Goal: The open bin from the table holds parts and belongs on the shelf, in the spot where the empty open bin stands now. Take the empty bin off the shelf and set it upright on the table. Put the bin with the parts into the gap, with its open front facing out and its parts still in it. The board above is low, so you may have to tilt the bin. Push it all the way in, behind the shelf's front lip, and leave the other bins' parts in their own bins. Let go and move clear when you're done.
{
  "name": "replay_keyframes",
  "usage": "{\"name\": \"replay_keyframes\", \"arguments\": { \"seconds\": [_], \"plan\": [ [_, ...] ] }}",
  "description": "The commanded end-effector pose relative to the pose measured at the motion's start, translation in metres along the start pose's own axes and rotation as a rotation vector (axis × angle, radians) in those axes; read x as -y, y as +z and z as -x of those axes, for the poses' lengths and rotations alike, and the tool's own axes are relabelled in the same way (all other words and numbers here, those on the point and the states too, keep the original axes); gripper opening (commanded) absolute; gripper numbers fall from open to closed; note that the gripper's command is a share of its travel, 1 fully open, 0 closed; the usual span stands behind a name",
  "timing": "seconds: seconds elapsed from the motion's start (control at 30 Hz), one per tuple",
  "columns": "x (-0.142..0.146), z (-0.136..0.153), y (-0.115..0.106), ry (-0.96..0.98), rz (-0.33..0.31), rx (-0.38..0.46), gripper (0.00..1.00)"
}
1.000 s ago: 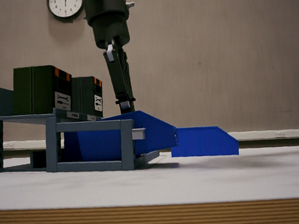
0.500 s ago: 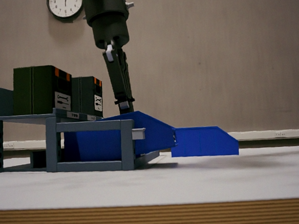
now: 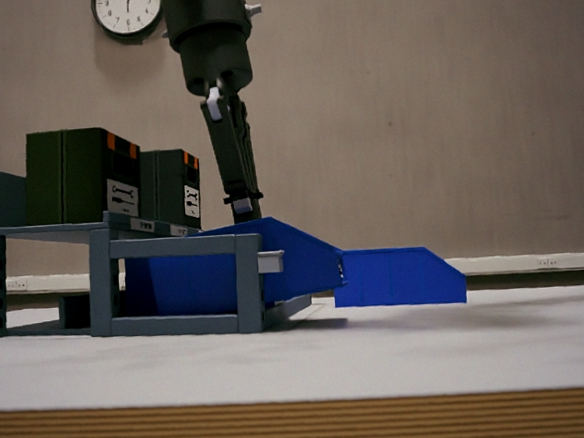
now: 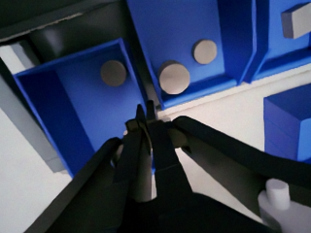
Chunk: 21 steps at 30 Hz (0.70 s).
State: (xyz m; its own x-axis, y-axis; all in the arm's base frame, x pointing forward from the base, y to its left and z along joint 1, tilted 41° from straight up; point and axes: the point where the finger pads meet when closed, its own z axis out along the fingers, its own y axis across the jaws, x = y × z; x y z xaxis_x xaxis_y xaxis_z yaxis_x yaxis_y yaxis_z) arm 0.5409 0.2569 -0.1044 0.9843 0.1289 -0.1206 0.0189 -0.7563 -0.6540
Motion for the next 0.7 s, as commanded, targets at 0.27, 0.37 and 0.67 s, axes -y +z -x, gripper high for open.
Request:
{"name": "replay_keyframes", "arguments": {
  "seconds": [0.27,0.37,0.67],
  "plan": [
    [-0.0001,-0.0016,-0.0012,0.0,0.0,-0.003,0.1],
    [-0.0001,-0.0025,-0.0012,0.0,0.0,-0.005,0.1],
    [-0.0001,-0.0069,-0.0015,0.0,0.0,-0.012,0.1]
  ]
}}
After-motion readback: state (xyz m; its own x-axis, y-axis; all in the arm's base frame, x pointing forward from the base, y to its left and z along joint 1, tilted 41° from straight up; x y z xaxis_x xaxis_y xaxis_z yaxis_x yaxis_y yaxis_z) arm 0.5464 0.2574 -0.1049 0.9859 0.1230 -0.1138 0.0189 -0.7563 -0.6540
